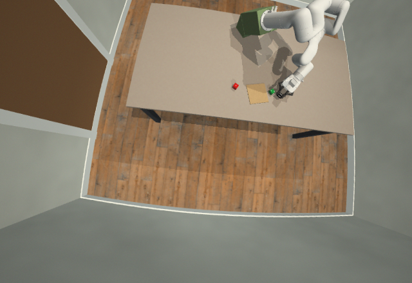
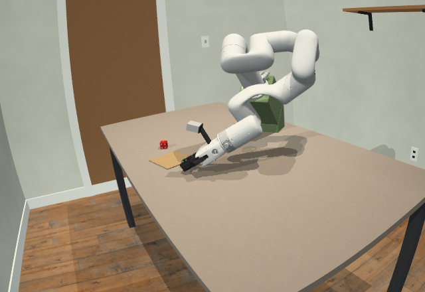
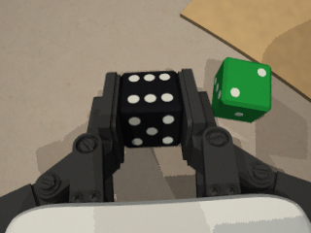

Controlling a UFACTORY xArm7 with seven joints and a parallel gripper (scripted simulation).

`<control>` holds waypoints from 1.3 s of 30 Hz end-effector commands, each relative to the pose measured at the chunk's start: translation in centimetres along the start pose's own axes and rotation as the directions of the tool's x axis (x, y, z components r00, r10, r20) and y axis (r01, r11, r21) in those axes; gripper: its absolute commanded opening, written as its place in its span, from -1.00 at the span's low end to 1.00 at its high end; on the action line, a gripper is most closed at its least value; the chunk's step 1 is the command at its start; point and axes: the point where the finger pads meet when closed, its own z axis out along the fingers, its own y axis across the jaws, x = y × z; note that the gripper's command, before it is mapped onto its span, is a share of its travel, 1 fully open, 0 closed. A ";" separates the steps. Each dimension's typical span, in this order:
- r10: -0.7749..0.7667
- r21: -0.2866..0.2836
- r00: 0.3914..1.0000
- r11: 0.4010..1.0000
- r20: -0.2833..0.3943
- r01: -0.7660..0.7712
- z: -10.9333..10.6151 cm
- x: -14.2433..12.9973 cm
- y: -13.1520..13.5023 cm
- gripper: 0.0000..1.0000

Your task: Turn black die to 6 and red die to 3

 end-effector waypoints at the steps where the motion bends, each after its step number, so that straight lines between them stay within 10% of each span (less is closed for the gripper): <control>1: 0.002 0.000 1.000 1.000 -0.001 -0.002 0.0 0.0 0.0 -0.47; 39: 0.002 0.000 1.000 1.000 -0.001 -0.002 0.5 -0.9 0.0 -0.47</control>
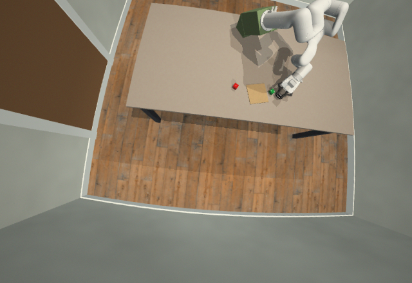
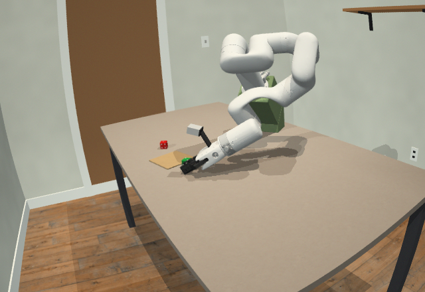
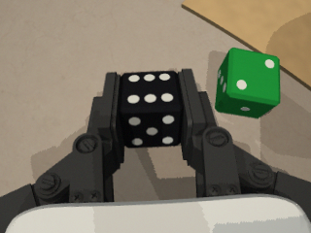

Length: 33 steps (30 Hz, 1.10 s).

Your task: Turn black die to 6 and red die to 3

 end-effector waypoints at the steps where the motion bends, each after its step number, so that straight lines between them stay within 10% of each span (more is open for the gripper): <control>1: 0.002 0.000 1.000 1.000 -0.001 -0.002 0.0 0.1 0.0 -0.47; 22: 0.002 0.000 1.000 1.000 -0.001 -0.002 0.0 0.1 0.0 -0.47; 33: 0.002 0.000 1.000 1.000 -0.001 -0.002 0.0 0.1 0.0 -0.14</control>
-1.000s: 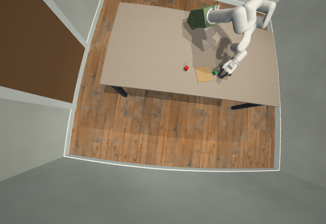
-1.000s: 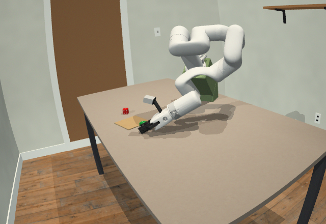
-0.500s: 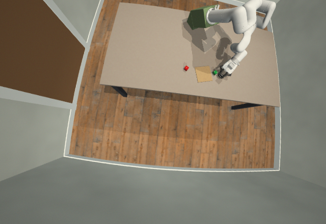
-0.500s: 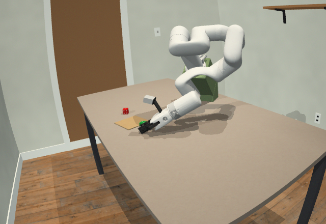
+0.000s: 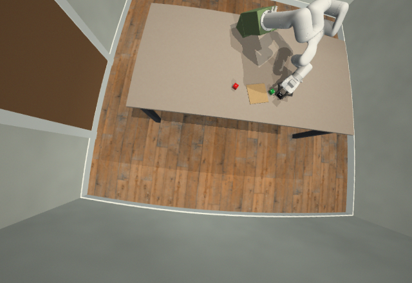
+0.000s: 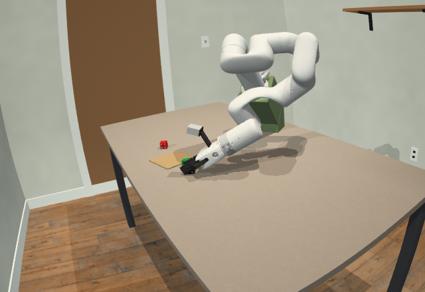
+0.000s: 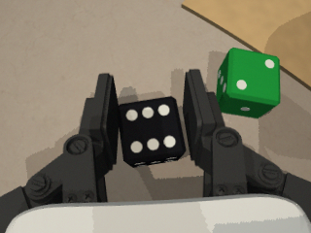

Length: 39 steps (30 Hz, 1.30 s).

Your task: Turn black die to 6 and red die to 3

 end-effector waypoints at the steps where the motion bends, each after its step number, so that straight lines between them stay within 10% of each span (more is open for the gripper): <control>1: 0.002 0.000 1.000 1.000 -0.001 -0.002 0.0 0.1 0.0 -0.14; 39: 0.002 0.000 1.000 1.000 -0.001 -0.002 0.0 0.1 0.0 -0.05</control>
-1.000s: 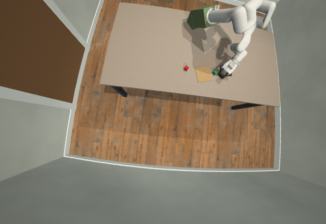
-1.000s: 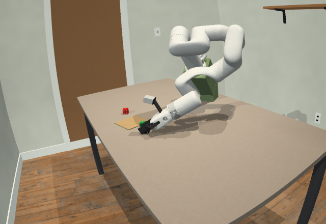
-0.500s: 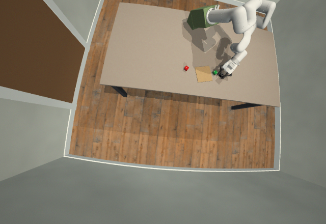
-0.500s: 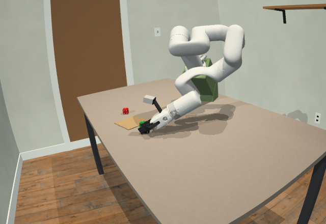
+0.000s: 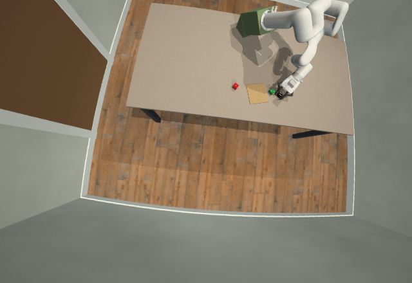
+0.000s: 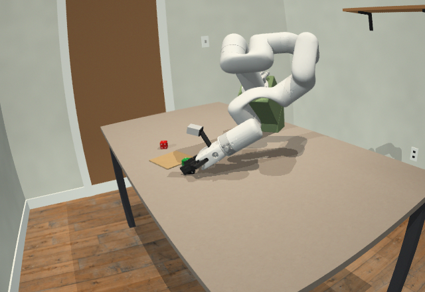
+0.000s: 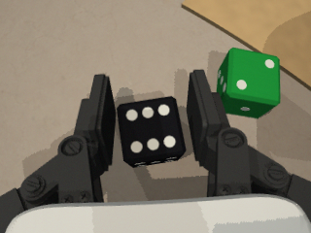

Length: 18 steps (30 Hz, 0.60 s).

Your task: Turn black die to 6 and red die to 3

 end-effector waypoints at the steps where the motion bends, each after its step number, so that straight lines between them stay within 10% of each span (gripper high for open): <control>1: 0.002 0.000 1.000 1.000 -0.001 -0.002 0.0 0.1 0.0 -0.05; 18: 0.002 0.000 1.000 1.000 -0.001 -0.002 -1.4 0.1 0.0 -0.05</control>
